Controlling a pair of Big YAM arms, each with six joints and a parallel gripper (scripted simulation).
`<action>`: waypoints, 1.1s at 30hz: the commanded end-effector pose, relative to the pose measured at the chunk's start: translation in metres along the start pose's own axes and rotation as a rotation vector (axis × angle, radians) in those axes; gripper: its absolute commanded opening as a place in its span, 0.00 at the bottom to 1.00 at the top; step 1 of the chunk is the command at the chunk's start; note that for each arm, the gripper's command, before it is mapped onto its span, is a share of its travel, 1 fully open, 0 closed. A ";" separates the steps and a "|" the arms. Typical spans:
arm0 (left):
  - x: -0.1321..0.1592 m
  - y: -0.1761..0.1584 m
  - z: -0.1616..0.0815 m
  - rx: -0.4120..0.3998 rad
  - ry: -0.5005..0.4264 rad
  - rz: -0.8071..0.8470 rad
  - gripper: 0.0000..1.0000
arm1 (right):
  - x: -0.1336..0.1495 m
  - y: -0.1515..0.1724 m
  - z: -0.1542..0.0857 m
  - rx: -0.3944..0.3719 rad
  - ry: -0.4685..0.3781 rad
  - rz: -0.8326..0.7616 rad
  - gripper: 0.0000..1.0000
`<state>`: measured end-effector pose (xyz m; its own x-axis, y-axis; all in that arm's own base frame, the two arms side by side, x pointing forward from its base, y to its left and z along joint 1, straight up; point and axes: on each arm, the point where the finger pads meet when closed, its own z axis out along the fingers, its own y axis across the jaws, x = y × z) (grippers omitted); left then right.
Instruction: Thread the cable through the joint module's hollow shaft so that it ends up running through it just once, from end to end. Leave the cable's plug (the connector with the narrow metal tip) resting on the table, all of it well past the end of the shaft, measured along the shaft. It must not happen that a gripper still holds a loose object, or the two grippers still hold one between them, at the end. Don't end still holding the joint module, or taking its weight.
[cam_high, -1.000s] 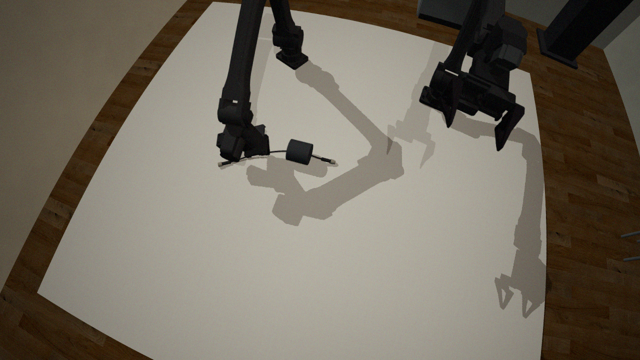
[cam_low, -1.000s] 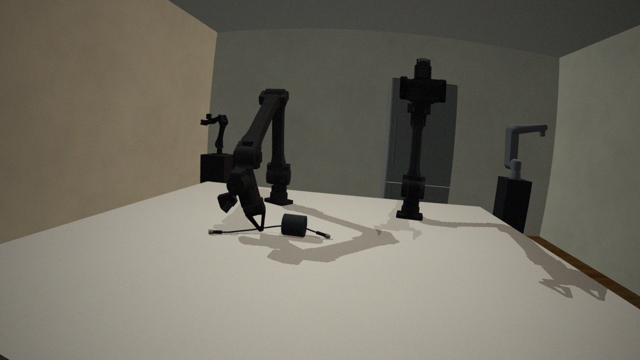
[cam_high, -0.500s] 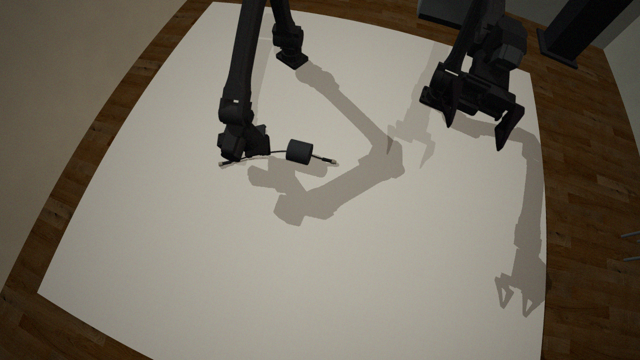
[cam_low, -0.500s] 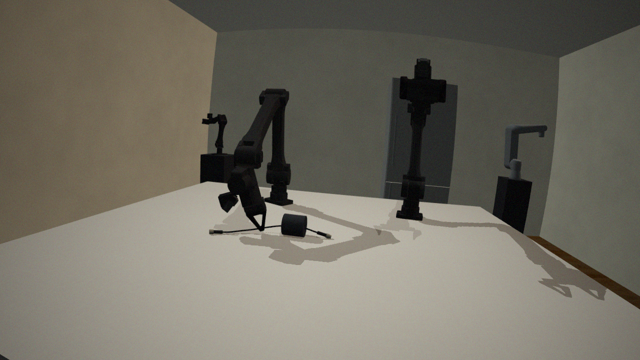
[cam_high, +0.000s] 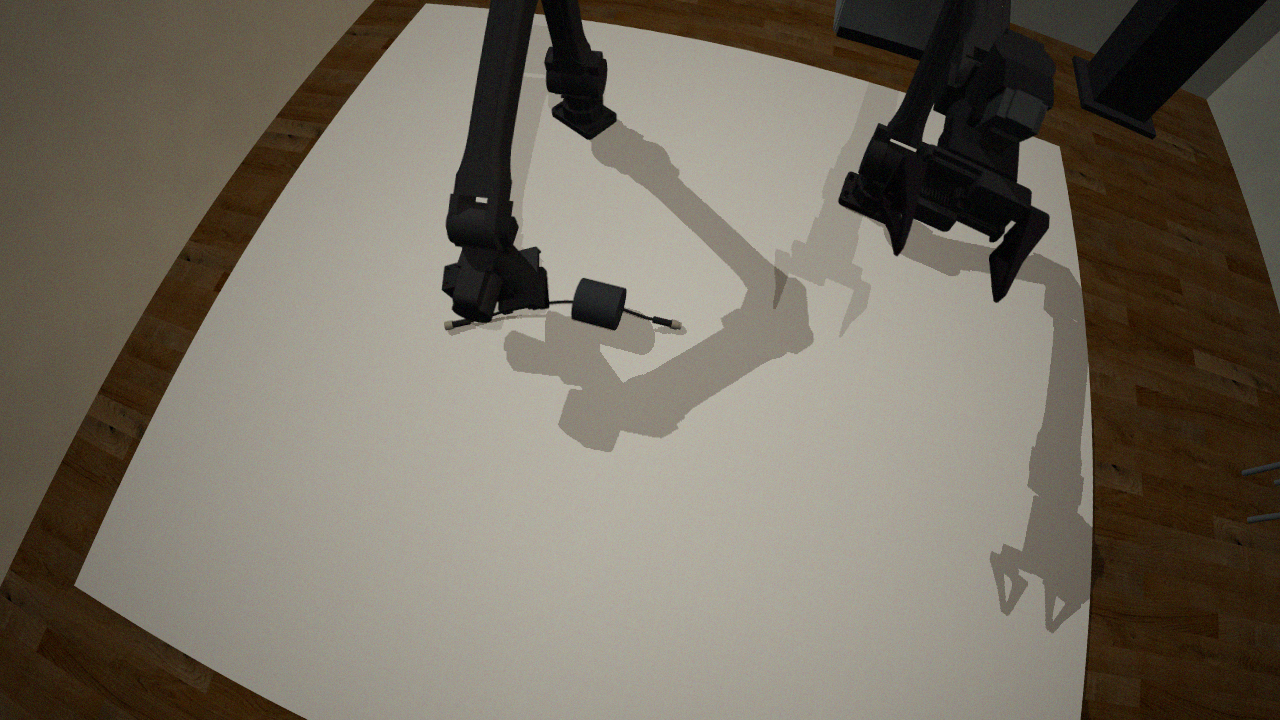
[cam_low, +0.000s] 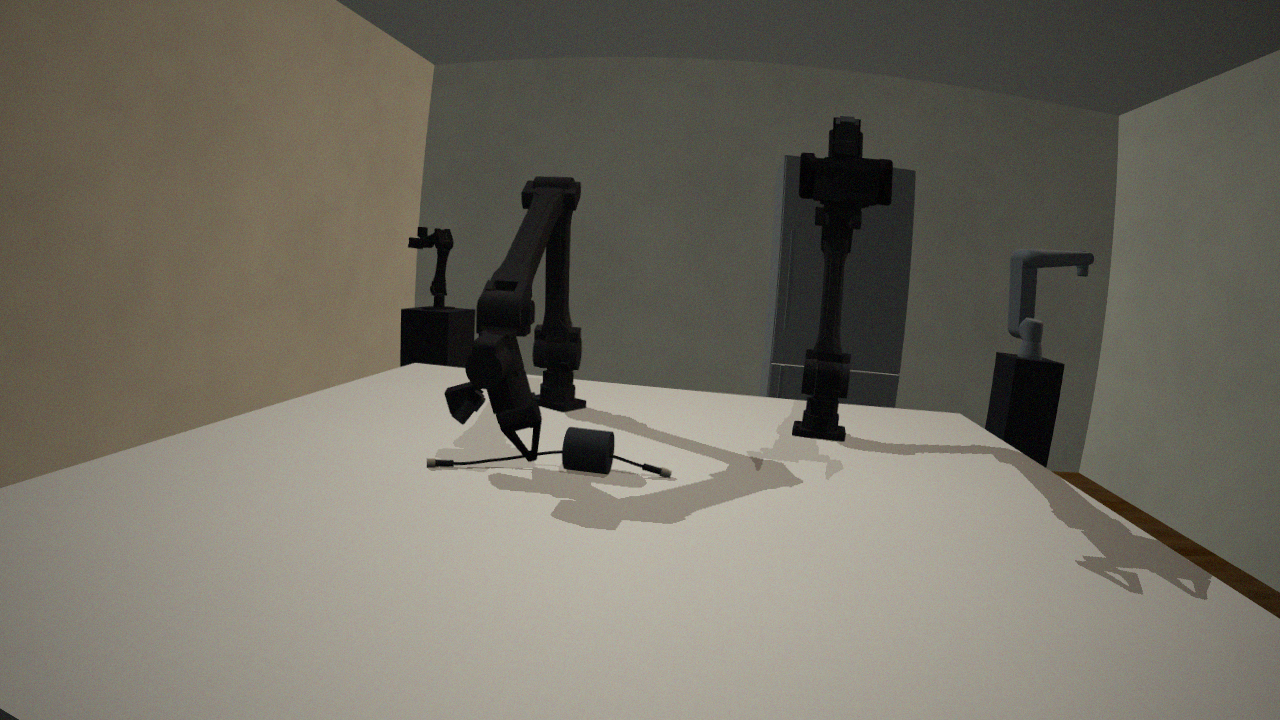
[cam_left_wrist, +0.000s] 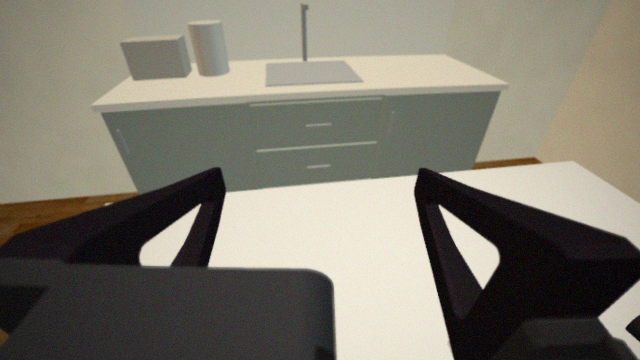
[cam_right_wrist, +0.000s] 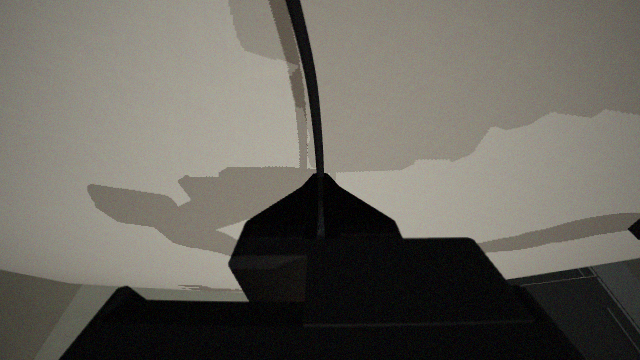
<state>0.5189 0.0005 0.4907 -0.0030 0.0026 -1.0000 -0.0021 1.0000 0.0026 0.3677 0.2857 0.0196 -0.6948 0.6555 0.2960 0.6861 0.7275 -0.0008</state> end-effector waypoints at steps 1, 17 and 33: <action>-0.030 0.004 0.002 -0.008 -0.049 0.009 0.96 | 0.010 0.012 -0.013 -0.042 -0.008 -0.006 0.00; -0.030 0.004 0.002 -0.008 -0.049 0.009 0.96 | 0.024 0.007 -0.009 -0.028 -0.003 -0.002 0.00; -0.030 0.004 0.002 -0.008 -0.049 0.009 0.96 | 0.026 0.018 -0.016 -0.042 -0.006 0.008 0.32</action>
<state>0.5189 0.0005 0.4907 -0.0030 0.0026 -1.0000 -0.0021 1.0000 0.0026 0.3501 0.3035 0.0264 -0.6949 0.6556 0.2956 0.6864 0.7272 0.0009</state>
